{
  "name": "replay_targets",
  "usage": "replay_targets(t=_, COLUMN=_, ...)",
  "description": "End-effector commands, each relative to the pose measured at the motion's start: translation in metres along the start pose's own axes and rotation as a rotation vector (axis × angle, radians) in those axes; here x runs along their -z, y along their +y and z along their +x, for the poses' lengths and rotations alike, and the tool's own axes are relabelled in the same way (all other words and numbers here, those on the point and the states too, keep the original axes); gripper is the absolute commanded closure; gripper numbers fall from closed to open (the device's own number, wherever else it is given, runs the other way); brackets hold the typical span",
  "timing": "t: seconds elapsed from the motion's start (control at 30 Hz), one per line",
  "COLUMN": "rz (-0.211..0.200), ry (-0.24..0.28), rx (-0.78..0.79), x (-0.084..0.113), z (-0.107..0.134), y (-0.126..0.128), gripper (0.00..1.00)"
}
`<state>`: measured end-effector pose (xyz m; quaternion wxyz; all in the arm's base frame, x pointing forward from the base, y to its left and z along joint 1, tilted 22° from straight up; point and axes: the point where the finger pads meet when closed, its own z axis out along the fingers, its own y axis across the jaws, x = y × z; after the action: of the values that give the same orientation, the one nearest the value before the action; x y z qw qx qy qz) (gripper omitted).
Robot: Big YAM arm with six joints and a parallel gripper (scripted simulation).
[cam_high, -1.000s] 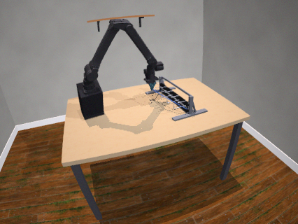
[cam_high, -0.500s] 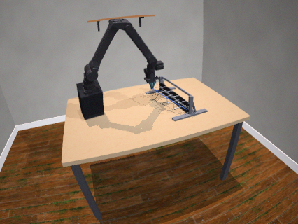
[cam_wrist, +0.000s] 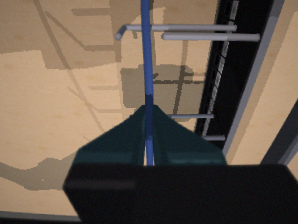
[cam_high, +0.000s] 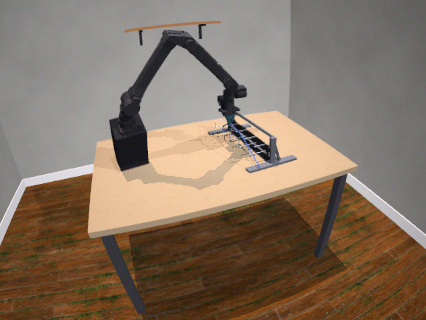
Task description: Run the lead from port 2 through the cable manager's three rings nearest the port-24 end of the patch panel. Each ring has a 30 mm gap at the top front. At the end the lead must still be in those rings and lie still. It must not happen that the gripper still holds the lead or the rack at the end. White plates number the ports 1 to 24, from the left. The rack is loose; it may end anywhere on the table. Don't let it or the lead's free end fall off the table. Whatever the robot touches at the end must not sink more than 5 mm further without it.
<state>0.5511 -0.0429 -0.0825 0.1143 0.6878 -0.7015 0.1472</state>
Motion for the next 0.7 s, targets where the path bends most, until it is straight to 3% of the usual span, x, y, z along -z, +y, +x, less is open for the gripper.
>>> replay_targets(t=0.0, rz=-0.001, ry=0.001, rx=0.018, x=0.009, z=0.003, y=0.002, gripper=1.00)
replay_targets(t=0.03, rz=0.011, ry=0.001, rx=0.014, x=0.006, z=0.002, y=-0.006, gripper=1.00)
replay_targets(t=0.1, rz=0.055, ry=-0.001, rx=-0.006, x=0.019, z=0.006, y=-0.024, gripper=1.00)
replay_targets(t=0.67, rz=0.045, ry=-0.001, rx=-0.003, x=0.017, z=0.005, y=-0.018, gripper=1.00)
